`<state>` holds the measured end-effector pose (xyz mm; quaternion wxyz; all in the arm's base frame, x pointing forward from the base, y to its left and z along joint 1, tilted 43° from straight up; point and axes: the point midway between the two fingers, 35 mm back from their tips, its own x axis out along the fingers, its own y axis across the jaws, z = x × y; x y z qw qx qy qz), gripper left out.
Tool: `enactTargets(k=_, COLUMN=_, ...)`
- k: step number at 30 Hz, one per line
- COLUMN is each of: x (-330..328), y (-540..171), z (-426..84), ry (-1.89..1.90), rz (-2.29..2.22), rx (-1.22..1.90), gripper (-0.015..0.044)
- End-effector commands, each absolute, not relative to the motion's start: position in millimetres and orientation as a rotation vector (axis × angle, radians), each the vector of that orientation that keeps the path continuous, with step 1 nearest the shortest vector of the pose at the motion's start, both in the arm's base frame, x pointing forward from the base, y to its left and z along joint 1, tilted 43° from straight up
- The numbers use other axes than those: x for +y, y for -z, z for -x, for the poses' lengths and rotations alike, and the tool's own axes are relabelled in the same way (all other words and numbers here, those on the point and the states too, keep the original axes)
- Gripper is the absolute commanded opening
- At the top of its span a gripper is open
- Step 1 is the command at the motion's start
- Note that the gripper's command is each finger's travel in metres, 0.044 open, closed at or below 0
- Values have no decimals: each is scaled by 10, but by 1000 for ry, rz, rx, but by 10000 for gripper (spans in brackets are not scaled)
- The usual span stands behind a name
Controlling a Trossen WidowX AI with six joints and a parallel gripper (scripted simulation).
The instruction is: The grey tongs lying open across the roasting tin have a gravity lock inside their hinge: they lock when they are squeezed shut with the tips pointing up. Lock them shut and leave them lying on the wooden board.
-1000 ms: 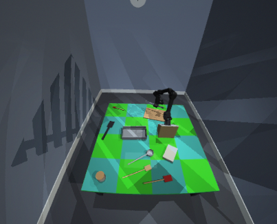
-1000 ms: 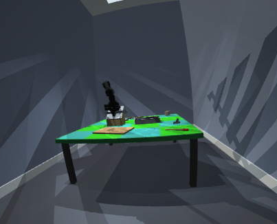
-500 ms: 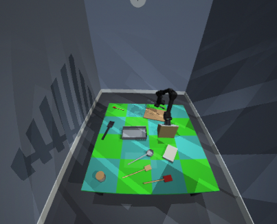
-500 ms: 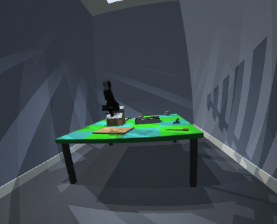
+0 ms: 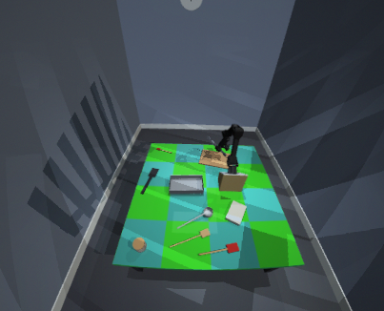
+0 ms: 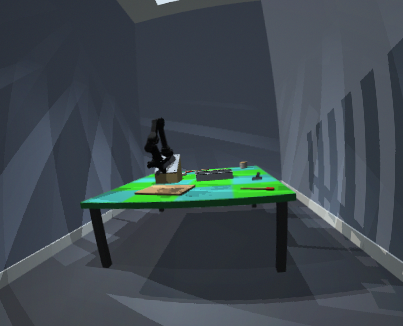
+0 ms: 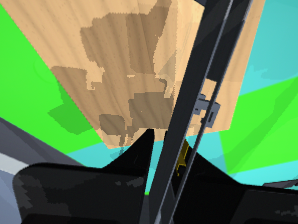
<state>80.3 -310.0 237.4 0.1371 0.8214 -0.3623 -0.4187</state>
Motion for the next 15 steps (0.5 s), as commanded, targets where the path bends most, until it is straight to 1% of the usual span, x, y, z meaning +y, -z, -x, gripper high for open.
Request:
enactTargets(k=1, x=-3100, y=-2418, z=-793, ry=1099, rz=-2390, rx=-1019, gripper=-150)
enactTargets(k=15, x=-3015, y=-2427, z=-644, ry=694, rz=-2413, rx=-879, gripper=-150)
